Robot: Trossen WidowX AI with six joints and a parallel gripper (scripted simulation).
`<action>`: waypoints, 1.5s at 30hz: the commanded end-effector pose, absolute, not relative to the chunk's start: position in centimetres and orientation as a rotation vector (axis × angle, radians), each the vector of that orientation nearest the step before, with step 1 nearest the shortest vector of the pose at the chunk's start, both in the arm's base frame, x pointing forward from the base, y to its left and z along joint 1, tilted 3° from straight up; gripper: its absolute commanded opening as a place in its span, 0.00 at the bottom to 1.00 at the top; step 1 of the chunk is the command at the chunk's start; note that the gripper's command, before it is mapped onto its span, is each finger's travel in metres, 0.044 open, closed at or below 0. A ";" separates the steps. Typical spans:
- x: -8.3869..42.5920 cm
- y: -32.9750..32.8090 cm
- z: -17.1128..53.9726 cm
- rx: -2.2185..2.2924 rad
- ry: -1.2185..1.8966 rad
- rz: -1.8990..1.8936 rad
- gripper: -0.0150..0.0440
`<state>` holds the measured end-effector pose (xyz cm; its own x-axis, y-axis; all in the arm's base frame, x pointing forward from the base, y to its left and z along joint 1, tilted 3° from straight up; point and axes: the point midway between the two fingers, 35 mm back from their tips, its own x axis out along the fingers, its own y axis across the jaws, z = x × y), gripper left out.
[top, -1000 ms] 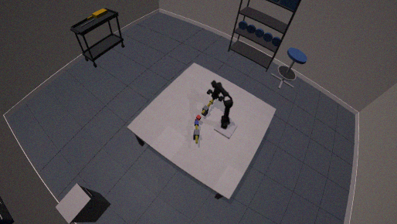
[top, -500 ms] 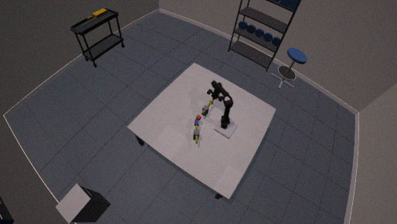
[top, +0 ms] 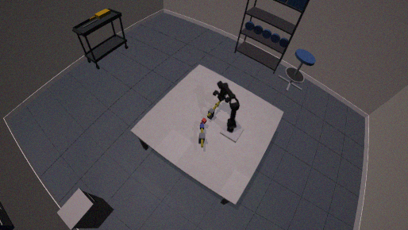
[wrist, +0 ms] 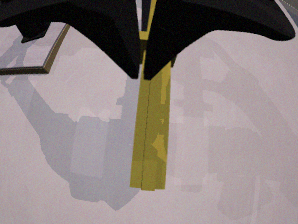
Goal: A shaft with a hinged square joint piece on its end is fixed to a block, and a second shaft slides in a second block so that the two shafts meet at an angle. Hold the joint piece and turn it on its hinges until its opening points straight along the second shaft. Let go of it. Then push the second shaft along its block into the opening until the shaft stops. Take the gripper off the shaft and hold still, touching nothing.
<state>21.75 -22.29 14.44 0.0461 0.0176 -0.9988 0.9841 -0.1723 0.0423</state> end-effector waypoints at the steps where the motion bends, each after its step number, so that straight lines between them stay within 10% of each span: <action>1: 21.8 -22.4 15.4 1.340 1.124 -1.253 0.39; 15: 21.3 -22.4 22.5 0.953 1.243 -0.913 1.00; 45: 26.0 -8.5 19.8 1.559 1.349 -0.864 1.00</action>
